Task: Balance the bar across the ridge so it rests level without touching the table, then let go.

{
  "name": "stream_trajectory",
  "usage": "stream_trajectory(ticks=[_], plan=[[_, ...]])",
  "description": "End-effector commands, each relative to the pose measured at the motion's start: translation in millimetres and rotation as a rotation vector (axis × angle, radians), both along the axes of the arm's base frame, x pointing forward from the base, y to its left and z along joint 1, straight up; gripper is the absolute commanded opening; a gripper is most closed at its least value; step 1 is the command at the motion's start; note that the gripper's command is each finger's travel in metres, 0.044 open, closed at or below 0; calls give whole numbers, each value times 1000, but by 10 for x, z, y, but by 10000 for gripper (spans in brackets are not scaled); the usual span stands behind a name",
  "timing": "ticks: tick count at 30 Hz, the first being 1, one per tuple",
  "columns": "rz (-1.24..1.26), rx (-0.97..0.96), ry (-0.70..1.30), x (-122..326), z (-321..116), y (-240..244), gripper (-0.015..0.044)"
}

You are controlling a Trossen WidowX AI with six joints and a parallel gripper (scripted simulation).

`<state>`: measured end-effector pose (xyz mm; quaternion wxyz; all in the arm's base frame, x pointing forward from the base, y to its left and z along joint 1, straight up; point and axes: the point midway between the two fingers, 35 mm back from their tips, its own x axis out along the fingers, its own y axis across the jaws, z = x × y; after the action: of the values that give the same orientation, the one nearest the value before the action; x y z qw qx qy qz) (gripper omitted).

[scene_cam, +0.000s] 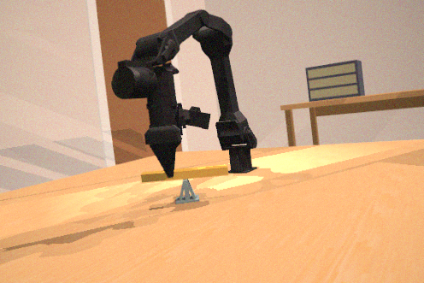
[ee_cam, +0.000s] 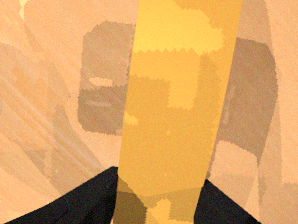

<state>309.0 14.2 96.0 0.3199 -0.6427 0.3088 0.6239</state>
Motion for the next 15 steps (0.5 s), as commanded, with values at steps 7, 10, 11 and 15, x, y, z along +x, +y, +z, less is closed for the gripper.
stream_trajectory(ticks=[7,10,11,15], plan=[[1,-1,-1,2,-17,-2,0],[1,-1,-1,2,-20,-2,0],[1,-1,-1,2,-20,-2,0],[1,-1,-1,2,-23,-3,0]])
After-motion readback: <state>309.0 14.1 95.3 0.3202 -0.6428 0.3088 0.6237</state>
